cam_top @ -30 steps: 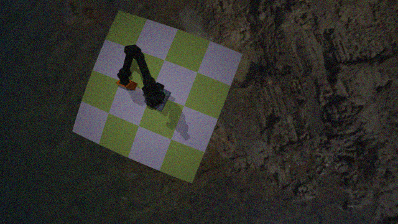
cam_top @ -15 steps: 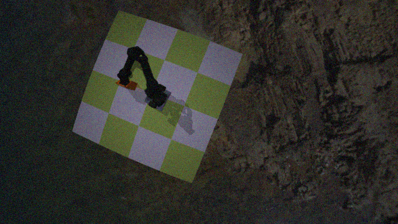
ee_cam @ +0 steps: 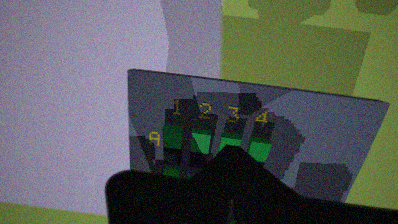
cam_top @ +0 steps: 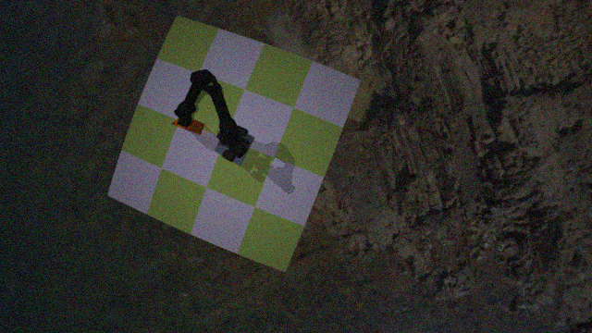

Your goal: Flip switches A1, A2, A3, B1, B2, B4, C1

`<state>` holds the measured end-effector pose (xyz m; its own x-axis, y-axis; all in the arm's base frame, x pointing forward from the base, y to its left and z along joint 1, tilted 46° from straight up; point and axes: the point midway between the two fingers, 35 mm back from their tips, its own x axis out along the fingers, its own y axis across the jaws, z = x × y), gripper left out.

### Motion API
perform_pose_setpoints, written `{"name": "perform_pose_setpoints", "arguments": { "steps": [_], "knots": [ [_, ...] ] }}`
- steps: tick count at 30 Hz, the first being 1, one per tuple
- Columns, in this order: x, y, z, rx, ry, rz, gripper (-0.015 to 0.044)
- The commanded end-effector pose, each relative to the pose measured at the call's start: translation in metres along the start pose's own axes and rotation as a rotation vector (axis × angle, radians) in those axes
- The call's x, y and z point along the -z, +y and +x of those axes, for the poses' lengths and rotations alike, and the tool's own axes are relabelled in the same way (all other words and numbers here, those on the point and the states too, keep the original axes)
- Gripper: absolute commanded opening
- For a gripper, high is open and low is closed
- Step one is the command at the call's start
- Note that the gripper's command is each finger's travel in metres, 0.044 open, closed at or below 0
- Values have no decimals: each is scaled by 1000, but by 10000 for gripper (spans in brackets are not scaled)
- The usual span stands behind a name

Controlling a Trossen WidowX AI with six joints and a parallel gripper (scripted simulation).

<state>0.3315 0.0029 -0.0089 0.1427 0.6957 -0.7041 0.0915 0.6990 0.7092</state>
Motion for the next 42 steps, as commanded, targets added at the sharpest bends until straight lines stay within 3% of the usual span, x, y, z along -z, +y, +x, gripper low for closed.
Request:
{"name": "perform_pose_setpoints", "arguments": {
  "steps": [1, 42],
  "knots": [
    [3, 0, 11, -9, 14, 10, 0],
    [3, 0, 13, -9, 14, 10, 0]
  ]
}}
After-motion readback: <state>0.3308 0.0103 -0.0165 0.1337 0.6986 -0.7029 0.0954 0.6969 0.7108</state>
